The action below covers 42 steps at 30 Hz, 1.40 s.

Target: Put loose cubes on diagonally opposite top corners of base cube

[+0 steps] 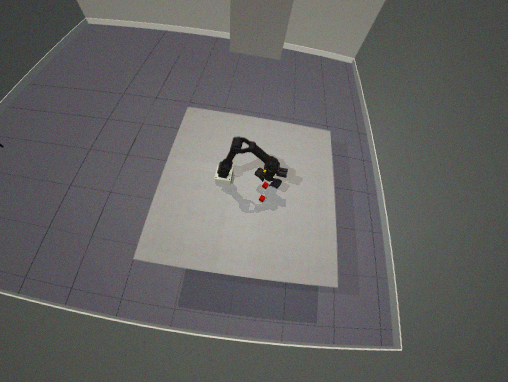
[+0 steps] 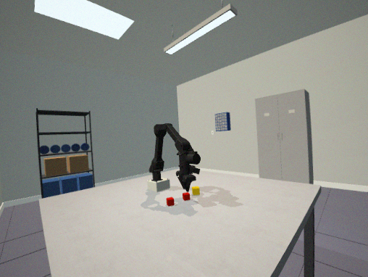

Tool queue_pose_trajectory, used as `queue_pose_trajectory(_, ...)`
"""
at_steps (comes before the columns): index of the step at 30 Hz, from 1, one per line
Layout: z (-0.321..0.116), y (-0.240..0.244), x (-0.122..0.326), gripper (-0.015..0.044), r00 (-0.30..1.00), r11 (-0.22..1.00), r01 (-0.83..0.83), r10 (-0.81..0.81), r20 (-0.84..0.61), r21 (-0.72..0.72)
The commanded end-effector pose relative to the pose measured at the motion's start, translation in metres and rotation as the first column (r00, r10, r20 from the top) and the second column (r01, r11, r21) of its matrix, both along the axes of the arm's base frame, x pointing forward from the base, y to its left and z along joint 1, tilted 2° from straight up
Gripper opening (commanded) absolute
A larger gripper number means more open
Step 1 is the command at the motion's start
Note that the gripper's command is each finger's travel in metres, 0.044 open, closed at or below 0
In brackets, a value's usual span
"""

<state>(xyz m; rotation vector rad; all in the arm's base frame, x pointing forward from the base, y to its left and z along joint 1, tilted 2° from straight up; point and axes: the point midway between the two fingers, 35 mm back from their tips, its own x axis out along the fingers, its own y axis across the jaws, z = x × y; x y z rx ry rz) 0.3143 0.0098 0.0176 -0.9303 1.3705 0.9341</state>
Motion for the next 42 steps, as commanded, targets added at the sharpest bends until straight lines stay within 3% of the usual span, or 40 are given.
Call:
queue_pose_trajectory(1,-0.006,0.001,-0.002,0.0265,1.0,1.0,-0.006,0.006,-0.008,0.005)
queue_pose_trajectory(21,-0.036,0.001,-0.003,0.0265,1.0,1.0,-0.006,0.006,-0.009,0.005)
queue_pose_trajectory(27,-0.036,0.001,-0.003,0.0107,1.0,1.0,-0.006,0.006,-0.009,0.005)
queue_pose_trajectory(42,-0.004,0.001,0.003,0.0105,1.0,1.0,-0.006,0.006,-0.008,0.005)
